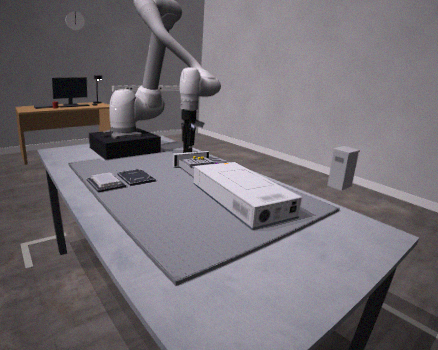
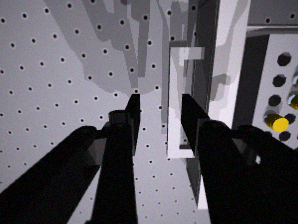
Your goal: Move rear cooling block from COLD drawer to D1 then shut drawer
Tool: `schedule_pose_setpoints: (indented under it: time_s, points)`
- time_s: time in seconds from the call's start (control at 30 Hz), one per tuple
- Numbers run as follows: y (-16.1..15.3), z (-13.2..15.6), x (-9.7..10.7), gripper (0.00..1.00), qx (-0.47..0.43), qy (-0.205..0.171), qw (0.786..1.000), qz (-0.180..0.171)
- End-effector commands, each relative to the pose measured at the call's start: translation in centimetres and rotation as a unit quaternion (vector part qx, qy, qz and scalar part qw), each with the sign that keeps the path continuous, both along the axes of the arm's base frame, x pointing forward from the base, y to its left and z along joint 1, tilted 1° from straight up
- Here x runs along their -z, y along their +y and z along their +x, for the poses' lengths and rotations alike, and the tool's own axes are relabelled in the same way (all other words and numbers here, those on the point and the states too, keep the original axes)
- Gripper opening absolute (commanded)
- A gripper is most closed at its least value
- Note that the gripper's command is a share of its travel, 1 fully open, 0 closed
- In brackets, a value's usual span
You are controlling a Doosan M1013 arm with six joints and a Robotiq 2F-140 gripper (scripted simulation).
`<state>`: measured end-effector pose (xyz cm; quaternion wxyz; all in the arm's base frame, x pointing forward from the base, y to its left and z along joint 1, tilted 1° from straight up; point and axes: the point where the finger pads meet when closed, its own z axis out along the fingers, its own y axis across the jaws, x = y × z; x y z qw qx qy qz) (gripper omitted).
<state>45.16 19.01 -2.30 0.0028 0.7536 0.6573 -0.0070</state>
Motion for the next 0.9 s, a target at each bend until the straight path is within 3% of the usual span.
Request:
schedule_pose_setpoints:
  time_s: [0.0,0.87]
  points:
    - [0.12,-0.3,-0.05,0.34,-0.001,-0.002,1.0,0.0]
    - [0.21,-1.04,-0.04,0.34,-0.001,-0.002,1.0,0.0]
